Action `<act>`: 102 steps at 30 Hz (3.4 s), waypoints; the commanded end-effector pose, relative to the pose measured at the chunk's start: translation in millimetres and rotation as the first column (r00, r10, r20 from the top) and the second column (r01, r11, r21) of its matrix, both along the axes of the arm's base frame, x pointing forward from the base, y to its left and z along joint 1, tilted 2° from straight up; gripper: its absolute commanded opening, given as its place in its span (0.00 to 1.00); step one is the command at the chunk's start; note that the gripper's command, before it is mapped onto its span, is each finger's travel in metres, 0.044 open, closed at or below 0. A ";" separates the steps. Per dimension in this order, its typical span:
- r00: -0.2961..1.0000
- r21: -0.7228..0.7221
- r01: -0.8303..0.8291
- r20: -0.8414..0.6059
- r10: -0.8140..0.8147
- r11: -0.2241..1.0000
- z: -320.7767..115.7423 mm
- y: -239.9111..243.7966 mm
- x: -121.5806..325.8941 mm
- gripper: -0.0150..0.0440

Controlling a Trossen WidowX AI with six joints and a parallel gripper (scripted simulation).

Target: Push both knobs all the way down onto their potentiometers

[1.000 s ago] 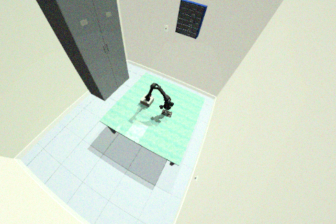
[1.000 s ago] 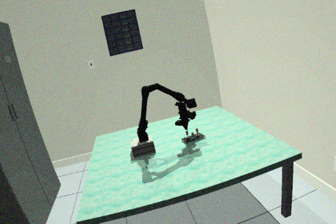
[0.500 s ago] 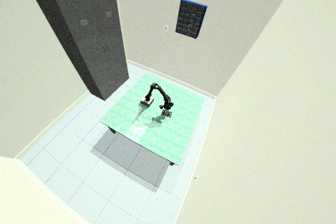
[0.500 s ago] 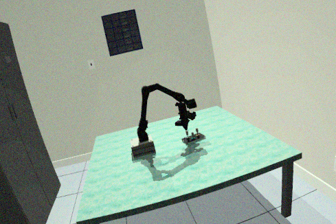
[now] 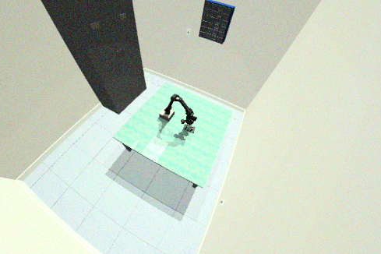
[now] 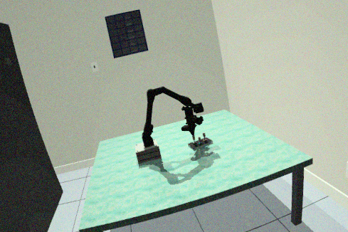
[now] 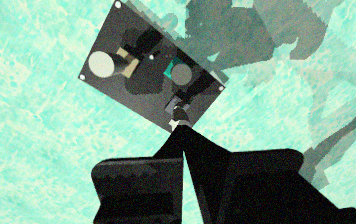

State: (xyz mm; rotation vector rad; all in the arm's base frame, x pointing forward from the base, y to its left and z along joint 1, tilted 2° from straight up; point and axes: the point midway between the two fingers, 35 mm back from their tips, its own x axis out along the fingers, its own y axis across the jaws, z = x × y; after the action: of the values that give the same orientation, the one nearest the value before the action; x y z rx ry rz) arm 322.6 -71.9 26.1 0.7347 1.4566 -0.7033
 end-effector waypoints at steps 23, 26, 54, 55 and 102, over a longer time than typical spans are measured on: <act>1.000 -0.003 0.004 -0.001 -0.004 1.000 -3.8 -0.3 -0.2 0.25; 1.000 -0.003 0.004 -0.001 -0.004 1.000 -6.1 -0.3 -0.2 0.25; 1.000 -0.003 0.004 -0.001 -0.004 1.000 -15.3 -0.1 -0.3 0.25; 1.000 -0.003 0.004 -0.001 -0.004 1.000 -15.9 -0.1 -0.3 0.25; 1.000 -0.003 0.004 -0.001 -0.004 1.000 -20.9 0.0 -0.3 0.25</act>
State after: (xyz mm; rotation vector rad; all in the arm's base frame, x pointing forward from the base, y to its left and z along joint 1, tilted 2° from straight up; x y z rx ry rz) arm 321.6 -71.4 10.0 0.7345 1.4554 -0.7033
